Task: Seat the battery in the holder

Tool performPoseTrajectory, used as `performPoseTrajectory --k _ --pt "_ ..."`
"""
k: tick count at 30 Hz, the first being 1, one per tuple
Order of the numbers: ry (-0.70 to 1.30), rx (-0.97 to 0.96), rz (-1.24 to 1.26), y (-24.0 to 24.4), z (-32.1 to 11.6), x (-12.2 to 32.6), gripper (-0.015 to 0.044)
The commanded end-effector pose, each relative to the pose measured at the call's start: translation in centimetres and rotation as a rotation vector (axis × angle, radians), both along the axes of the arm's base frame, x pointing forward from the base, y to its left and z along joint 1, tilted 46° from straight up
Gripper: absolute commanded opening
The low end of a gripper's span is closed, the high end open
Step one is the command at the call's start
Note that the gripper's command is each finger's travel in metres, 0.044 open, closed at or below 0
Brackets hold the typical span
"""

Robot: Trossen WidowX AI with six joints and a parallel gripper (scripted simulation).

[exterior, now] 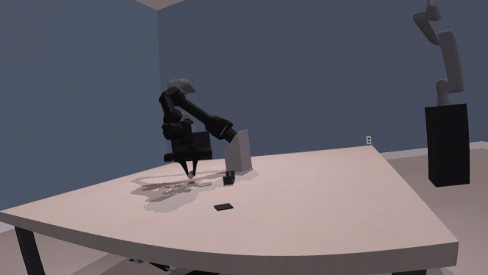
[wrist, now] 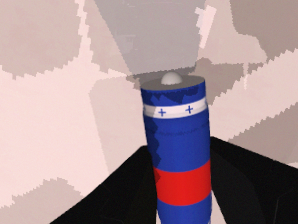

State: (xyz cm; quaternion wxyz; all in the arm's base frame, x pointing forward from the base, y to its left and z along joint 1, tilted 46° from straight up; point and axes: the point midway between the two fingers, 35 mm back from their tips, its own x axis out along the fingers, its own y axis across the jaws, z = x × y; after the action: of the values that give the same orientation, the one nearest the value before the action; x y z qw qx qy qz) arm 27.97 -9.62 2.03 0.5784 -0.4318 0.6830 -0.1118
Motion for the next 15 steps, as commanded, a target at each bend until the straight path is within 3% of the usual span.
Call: performPoseTrajectory --k 1,7,15 --pt "-0.029 -0.004 0.005 1.9 2.3 0.4 0.007" --pt "0.001 -0.005 0.034 2.2 2.3 0.4 0.007" --pt "0.349 -0.018 0.377 4.5 0.7 1.0 0.007"
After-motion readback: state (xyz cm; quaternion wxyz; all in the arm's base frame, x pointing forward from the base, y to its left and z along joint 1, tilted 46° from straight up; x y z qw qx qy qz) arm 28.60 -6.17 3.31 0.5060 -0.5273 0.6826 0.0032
